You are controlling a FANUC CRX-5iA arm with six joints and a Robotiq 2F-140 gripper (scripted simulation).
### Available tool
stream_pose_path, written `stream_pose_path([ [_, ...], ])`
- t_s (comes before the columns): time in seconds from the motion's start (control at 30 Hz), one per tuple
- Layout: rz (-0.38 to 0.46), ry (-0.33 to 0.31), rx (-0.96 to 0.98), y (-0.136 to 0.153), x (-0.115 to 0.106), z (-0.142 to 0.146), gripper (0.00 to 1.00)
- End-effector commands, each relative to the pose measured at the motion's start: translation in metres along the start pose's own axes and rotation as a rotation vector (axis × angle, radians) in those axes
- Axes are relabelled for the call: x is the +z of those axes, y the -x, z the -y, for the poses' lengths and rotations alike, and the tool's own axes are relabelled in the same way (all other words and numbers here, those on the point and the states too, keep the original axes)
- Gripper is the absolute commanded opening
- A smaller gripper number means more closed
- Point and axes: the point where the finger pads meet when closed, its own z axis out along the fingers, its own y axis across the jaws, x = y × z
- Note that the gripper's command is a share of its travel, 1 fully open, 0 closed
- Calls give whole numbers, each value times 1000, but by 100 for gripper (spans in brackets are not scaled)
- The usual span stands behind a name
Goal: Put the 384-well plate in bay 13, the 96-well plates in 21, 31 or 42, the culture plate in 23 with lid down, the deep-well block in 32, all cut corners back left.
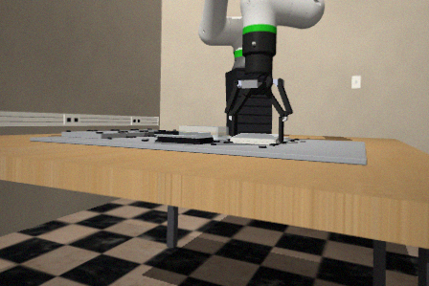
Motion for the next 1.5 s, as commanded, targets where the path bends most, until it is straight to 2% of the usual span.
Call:
stream_pose_path([
  [0.0,-2,-1,0,-1,-1,1,10],
  [0.8,-2,-1,0,-1,0,0,10],
  [0.83,-2,-1,0,-1,1,0,89],
  [1.47,-2,-1,0,-1,2,0,89],
])
